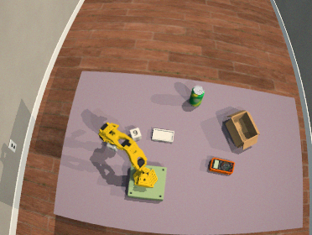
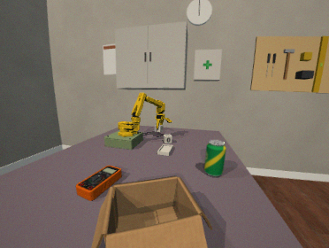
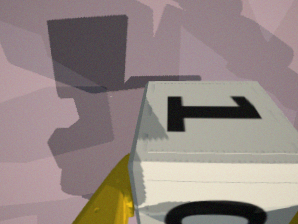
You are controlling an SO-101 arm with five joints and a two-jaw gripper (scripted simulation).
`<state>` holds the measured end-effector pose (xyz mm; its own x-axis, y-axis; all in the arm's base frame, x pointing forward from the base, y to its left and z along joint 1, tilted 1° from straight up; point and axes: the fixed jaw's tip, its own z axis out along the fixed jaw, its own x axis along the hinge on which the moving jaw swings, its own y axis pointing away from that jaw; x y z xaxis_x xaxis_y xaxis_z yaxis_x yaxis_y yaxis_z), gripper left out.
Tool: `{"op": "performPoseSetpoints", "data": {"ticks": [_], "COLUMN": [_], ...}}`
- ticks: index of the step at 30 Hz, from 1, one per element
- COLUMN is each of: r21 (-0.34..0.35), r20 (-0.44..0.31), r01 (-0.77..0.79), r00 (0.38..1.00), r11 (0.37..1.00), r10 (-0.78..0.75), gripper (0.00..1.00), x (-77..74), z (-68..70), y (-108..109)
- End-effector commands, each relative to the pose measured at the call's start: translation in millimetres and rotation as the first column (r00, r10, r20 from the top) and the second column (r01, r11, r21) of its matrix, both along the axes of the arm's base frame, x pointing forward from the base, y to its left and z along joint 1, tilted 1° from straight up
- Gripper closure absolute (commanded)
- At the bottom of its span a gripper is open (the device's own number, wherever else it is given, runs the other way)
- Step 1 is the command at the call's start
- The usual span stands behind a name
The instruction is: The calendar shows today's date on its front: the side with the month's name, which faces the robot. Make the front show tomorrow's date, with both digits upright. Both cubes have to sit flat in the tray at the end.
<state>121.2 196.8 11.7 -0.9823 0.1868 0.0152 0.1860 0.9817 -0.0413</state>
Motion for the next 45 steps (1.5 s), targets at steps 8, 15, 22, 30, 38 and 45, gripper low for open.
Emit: {"op": "performPoseSetpoints", "data": {"ticks": [8, 15, 22, 30, 38, 45], "r21": [0.034, 0.034, 0.035, 0.036, 0.037, 0.038], "r20": [0.02, 0.02, 0.019, 0.019, 0.018, 0.018], "r01": [-0.07, -0.18, -0.289, -0.503, -0.674, -0.85], "r00": [0.997, 0.984, 0.957, 0.864, 0.739, 0.526], "r11": [0.997, 0.983, 0.957, 0.864, 0.738, 0.525], "r10": [0.069, 0.18, 0.289, 0.502, 0.673, 0.85], "gripper": [1.0, 1.0, 1.0, 1.0, 1.0, 1.0], "x": [0.5, -0.7, -2.0, -4.6, -6.9, -9.6], "z": [8.8, 8.5, 8.1, 7.4, 6.8, 5.9], "y": [4, 3, 2, -1, -4, -8]}}
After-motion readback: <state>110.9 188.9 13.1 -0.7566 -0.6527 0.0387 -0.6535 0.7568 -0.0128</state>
